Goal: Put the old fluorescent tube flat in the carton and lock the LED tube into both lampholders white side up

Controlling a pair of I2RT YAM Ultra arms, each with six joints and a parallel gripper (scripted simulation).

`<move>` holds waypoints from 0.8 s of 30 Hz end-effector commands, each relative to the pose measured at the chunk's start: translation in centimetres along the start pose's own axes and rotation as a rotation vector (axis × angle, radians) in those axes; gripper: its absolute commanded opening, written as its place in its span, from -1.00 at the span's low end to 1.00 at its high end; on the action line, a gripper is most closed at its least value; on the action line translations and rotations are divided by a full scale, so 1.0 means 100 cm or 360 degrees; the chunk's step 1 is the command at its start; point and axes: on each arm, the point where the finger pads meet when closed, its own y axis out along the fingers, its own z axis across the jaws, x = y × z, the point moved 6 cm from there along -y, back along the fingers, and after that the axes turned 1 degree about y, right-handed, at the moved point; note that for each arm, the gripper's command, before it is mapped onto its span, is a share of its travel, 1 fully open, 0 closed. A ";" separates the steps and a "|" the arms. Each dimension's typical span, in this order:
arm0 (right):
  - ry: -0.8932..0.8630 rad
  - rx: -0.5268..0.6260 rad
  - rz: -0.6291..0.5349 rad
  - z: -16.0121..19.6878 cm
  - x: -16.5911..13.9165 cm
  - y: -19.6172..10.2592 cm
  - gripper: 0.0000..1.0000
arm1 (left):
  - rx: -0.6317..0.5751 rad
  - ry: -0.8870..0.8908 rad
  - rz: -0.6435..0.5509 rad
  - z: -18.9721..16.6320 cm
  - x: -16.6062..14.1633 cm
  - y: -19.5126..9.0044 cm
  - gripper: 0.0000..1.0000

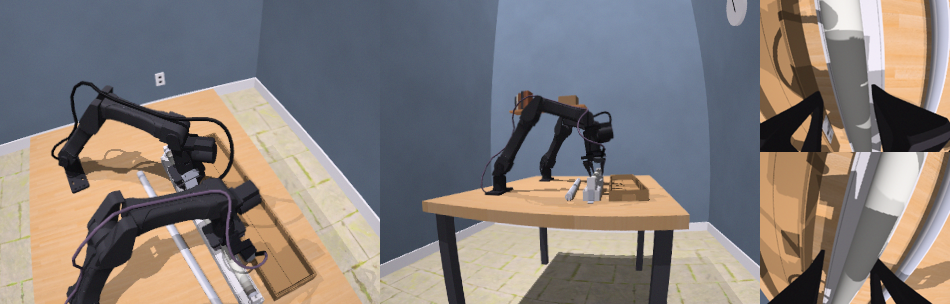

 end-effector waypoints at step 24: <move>-0.0004 0.0076 -0.0010 0.004 -0.003 -0.070 -0.02 | 0.0002 -0.0023 0.0008 0.003 0.000 -0.054 -0.02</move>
